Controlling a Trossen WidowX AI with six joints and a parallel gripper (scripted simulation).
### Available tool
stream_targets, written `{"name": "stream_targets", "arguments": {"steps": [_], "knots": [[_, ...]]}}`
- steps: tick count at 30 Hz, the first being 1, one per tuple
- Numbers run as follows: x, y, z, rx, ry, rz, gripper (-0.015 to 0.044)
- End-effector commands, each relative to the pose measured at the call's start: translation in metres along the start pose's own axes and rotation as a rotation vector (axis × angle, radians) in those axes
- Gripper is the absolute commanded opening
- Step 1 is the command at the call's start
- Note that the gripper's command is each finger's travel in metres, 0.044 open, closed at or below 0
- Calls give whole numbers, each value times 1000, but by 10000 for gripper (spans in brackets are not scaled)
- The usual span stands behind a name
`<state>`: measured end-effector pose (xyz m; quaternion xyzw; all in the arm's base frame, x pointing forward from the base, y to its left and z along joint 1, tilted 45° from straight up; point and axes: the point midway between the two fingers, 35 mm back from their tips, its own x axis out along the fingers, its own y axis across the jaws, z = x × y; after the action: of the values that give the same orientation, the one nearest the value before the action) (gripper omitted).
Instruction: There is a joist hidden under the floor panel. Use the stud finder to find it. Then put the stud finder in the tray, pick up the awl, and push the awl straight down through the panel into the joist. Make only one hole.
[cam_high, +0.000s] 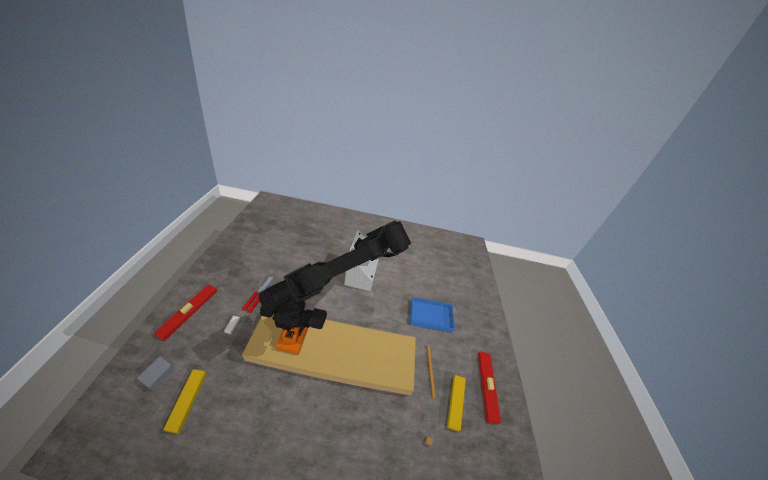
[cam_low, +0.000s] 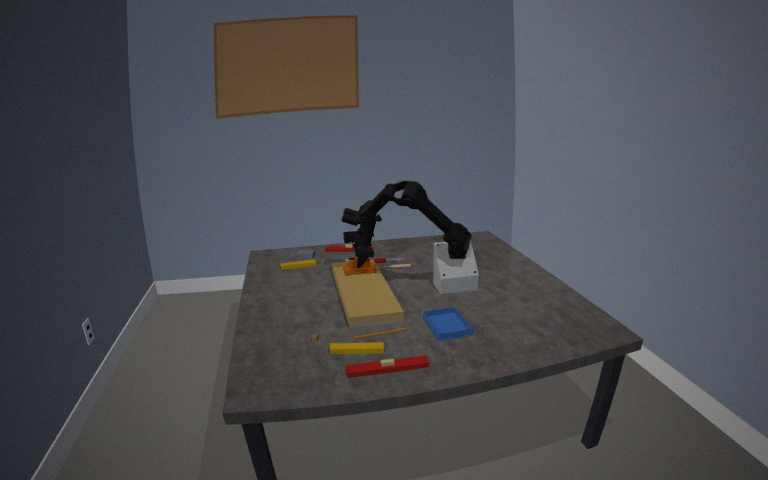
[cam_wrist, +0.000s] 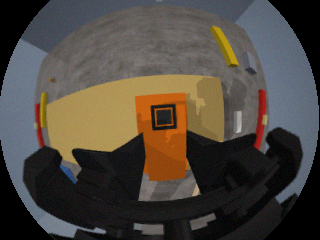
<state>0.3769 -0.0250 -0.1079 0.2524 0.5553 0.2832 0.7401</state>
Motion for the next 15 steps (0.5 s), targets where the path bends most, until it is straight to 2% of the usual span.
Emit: {"name": "stream_targets", "arguments": {"steps": [1,15], "knots": [[1,15,0,1,0,8,0],[1,59,0,3,1,10,0]]}}
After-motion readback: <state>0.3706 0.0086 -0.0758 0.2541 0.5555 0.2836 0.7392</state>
